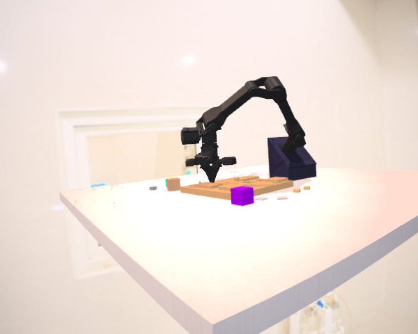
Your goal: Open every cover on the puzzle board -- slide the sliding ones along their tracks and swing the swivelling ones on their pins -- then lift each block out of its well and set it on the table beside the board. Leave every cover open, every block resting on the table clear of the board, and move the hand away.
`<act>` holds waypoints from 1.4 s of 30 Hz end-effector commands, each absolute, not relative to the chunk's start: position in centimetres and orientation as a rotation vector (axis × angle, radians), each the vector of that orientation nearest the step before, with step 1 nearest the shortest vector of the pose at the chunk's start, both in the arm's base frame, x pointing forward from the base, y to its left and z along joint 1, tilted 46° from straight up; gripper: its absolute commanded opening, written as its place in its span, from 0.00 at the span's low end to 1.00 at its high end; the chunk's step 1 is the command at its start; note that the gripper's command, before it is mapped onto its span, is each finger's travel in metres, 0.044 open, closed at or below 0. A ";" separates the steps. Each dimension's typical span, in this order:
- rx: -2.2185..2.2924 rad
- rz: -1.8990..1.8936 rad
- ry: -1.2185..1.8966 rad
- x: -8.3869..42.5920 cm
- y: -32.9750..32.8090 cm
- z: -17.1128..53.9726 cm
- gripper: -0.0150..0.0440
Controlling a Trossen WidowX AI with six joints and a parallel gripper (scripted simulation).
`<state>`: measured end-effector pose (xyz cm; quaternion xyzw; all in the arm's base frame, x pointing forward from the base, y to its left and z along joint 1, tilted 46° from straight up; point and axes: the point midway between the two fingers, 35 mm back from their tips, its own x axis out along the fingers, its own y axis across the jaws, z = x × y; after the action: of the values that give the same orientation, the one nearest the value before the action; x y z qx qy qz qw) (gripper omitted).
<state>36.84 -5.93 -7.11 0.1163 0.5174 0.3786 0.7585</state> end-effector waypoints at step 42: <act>-0.182 1.089 0.869 35.9 -6.9 -6.7 0.50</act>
<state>35.91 -6.61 -6.97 -0.0583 0.4146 0.4892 0.7651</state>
